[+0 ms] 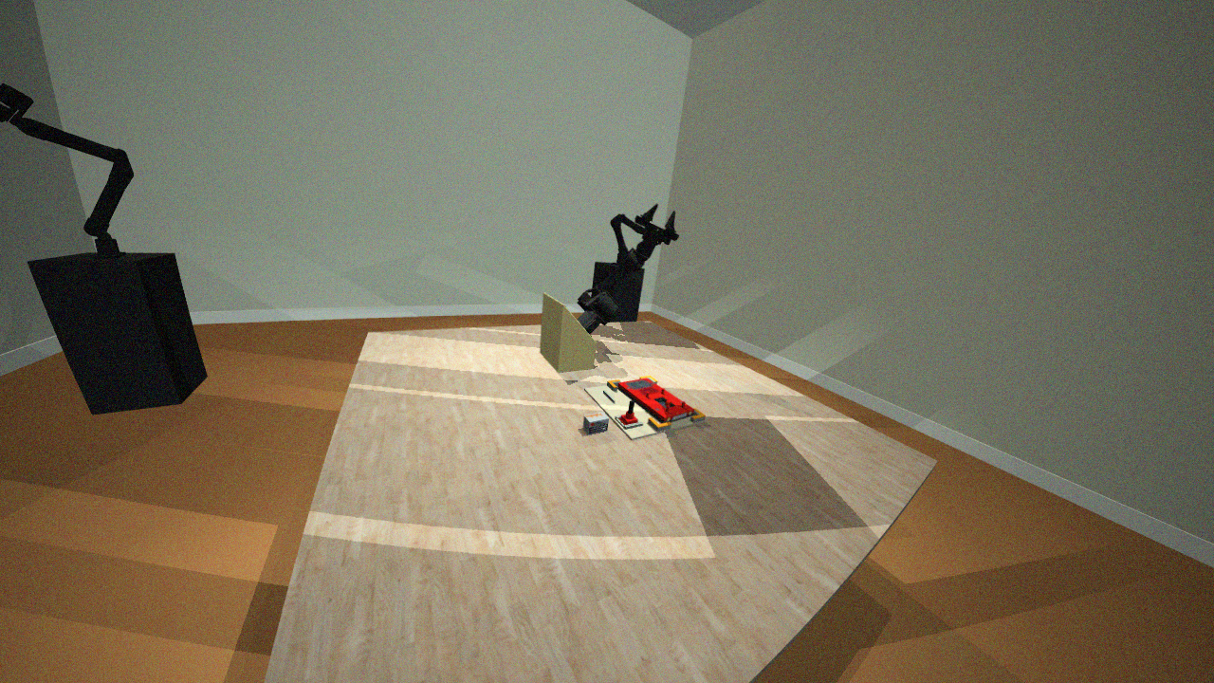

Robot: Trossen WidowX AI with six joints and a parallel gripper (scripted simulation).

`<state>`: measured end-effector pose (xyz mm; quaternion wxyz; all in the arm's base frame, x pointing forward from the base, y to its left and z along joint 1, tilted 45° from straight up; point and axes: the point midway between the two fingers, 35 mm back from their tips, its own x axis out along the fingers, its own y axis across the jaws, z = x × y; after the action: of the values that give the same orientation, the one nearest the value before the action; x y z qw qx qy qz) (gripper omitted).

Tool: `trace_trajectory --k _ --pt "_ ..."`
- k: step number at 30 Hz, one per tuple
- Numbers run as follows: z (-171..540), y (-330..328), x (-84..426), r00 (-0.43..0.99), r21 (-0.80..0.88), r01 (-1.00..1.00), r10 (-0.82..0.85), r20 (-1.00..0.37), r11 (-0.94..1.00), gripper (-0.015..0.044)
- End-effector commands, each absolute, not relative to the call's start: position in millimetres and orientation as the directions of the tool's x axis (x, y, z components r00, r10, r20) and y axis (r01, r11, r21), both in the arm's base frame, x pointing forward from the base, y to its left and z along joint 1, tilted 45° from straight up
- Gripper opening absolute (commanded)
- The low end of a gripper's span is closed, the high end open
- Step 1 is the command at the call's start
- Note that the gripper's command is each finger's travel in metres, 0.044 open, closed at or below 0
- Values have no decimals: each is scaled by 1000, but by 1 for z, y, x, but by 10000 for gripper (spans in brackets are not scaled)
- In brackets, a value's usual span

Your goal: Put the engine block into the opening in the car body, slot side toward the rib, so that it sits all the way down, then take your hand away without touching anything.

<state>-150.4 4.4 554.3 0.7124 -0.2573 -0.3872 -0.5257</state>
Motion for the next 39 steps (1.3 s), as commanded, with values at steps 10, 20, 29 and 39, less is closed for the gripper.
trace_trajectory --k 10,20,29,39 --pt "575 -26 -65 353 -177 924 -582 733 338 440" --pt "571 -72 53 591 -437 805 -606 532 401 440" --pt "539 -112 139 723 -575 660 -616 313 484 440" --pt "476 -151 221 803 -588 492 -595 24 641 440"
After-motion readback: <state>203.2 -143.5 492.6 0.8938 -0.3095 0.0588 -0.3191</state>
